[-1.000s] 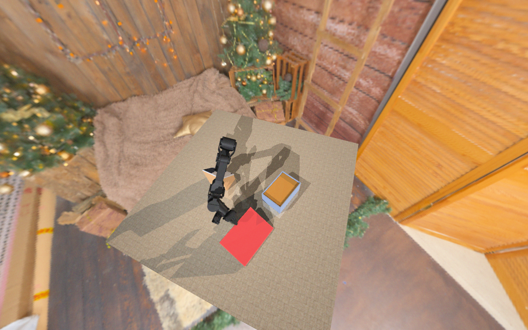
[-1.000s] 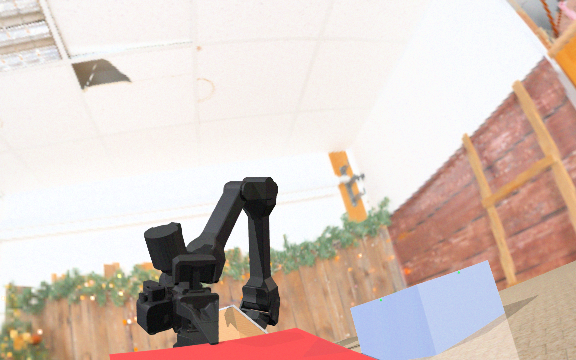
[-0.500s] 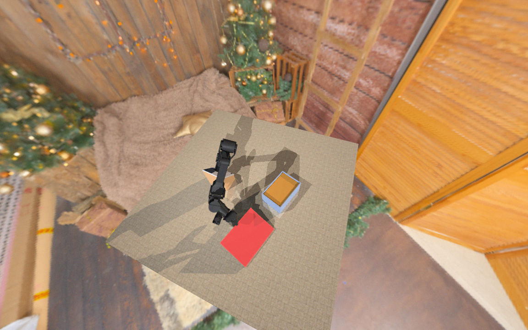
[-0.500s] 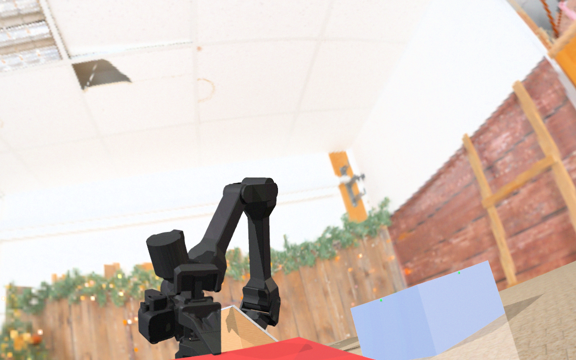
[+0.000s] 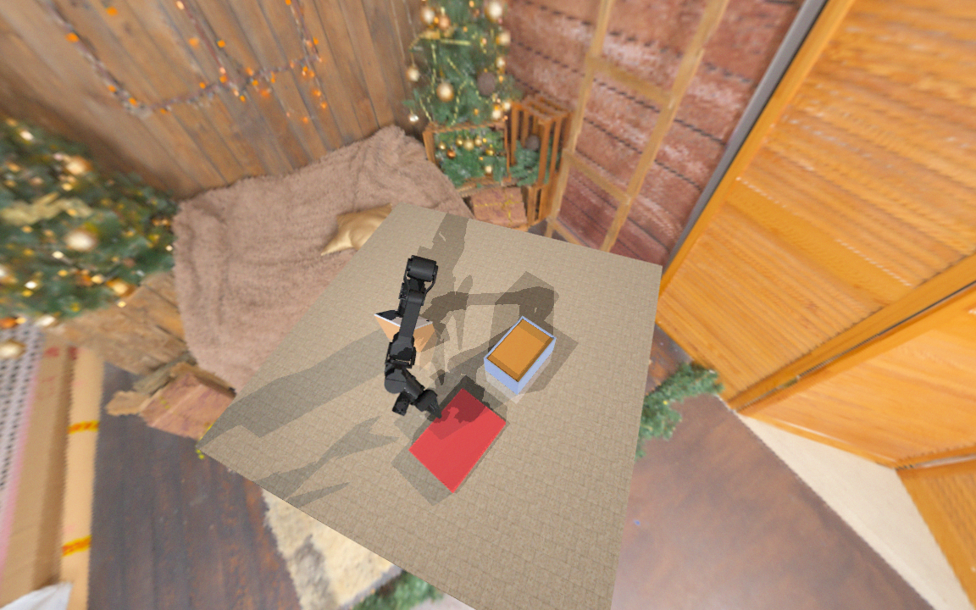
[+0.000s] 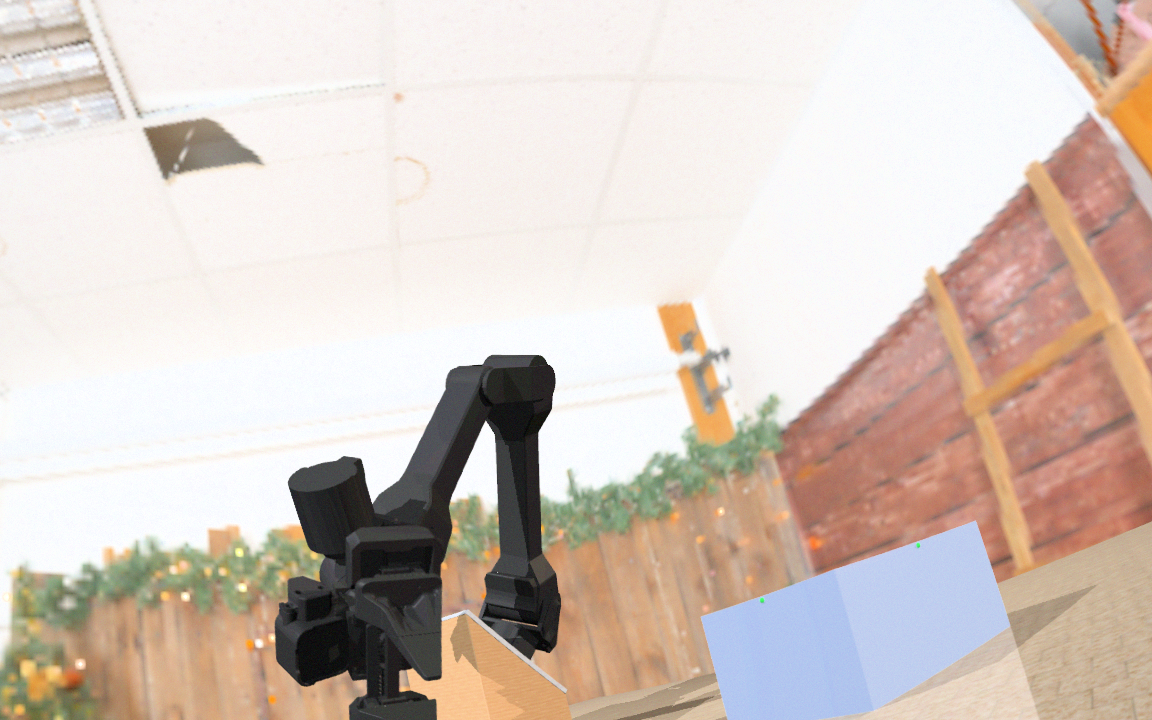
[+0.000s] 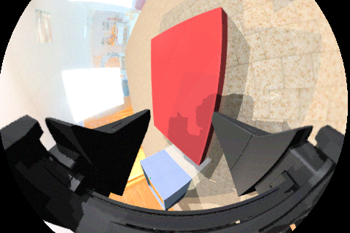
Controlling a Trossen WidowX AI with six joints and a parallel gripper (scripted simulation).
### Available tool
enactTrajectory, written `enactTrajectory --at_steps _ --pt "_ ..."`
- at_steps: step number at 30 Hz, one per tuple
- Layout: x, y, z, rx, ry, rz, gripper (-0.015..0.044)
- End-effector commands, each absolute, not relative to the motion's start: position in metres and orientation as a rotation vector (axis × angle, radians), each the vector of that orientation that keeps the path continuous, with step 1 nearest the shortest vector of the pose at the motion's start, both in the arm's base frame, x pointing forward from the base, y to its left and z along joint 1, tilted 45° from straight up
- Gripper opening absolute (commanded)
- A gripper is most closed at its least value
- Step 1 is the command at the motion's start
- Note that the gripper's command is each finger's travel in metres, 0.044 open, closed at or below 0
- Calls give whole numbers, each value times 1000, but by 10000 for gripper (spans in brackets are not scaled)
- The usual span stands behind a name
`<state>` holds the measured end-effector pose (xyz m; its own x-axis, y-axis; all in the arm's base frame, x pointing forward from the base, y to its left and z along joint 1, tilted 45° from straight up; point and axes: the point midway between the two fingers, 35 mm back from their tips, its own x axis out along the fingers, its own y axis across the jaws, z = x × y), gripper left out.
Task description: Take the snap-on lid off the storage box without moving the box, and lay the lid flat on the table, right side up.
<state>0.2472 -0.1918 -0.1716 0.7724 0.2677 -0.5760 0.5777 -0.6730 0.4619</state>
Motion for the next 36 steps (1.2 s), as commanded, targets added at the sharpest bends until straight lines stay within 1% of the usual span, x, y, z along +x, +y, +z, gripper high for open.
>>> enactTrajectory --at_steps 1,2,30,36 --pt "239 -189 -171 2317 629 -628 432" --pt "237 -188 -170 2316 629 -628 440" --pt "182 -176 -163 2315 630 -633 440" --pt "183 -183 -159 2315 630 -633 440"
